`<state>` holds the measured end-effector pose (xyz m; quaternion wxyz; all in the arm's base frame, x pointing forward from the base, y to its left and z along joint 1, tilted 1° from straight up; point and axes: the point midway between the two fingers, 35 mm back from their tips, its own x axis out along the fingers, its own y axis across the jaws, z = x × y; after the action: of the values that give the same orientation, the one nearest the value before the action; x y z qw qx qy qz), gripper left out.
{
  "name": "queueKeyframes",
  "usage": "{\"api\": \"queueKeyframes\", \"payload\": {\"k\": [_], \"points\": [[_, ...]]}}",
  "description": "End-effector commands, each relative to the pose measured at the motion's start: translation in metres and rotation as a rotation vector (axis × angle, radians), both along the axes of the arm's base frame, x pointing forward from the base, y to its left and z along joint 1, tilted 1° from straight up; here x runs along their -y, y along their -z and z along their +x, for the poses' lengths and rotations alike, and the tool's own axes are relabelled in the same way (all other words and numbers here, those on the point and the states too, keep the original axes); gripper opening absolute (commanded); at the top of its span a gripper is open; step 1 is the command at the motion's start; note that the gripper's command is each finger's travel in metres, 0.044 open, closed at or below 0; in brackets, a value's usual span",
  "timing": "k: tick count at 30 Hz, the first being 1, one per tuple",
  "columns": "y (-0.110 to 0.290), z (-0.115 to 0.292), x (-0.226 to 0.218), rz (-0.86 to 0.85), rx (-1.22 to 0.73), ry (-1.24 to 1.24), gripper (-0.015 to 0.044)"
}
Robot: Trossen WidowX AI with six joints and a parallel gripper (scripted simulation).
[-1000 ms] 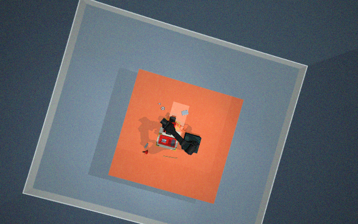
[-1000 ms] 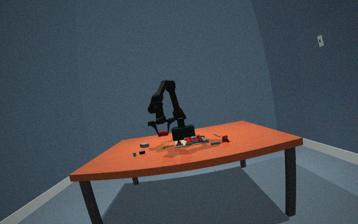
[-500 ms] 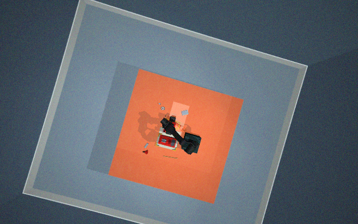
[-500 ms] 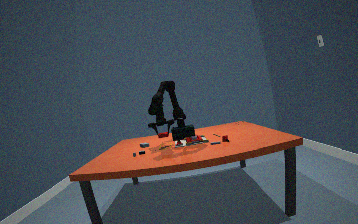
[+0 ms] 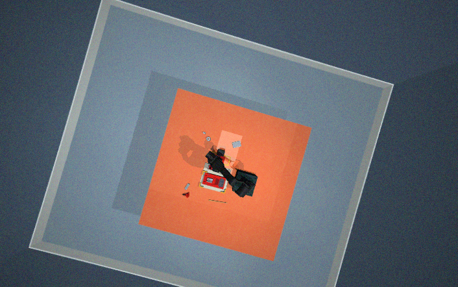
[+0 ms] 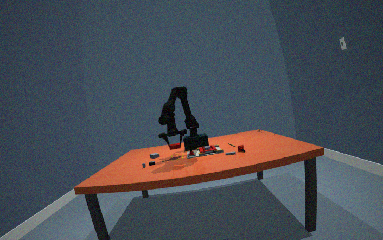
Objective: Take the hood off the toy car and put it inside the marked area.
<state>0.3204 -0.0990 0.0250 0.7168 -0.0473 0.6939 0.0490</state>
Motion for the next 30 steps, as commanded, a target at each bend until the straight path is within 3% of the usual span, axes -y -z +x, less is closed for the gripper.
{"api": "queueKeyframes", "payload": {"k": [1,30], "points": [[0.004,0.0,0.001,-0.004,0.001,-0.003,0.0],[0.024,0.0,0.0,-0.004,0.0,-0.003,0.0]]}}
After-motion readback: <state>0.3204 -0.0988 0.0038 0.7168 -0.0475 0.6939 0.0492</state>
